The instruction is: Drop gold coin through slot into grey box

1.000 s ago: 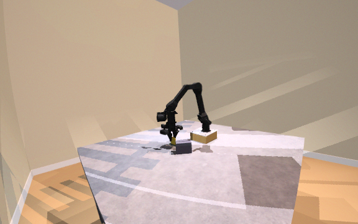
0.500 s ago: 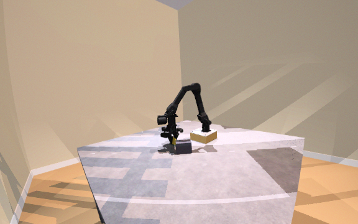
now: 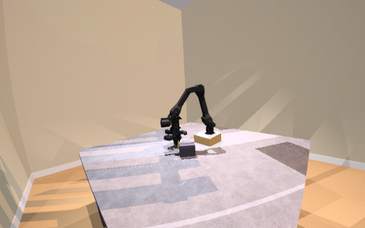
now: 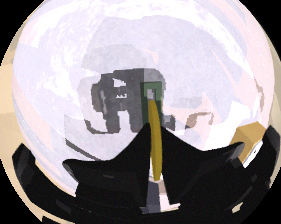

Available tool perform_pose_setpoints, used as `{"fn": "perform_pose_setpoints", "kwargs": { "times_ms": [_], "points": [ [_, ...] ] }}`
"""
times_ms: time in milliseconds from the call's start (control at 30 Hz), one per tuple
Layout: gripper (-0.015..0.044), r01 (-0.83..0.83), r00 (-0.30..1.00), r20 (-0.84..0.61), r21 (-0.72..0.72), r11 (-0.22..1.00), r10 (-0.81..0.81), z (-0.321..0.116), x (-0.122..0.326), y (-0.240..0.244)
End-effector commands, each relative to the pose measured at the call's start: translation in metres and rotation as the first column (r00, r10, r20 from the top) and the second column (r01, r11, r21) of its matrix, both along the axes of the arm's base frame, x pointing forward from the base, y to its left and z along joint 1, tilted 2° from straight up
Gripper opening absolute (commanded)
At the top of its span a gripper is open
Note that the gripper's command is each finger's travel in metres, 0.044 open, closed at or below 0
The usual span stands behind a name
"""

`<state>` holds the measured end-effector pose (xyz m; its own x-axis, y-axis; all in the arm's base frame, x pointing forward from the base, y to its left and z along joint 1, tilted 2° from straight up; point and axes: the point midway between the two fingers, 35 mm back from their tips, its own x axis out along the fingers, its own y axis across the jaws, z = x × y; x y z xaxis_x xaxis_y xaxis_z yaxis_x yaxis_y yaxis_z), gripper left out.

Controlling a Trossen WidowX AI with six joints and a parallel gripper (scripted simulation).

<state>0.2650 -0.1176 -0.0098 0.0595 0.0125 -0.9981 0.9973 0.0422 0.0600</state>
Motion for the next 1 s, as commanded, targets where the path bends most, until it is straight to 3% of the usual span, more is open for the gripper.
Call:
{"fn": "perform_pose_setpoints", "kwargs": {
  "times_ms": [0,967],
  "points": [
    [0.0000,0.004,1.000,-0.003,-0.001,1.000,-0.004,0.001,-0.001,0.000],
    [0.0000,0.003,1.000,-0.003,-0.002,1.000,-0.003,0.073,-0.001,-0.002]
  ]
}}
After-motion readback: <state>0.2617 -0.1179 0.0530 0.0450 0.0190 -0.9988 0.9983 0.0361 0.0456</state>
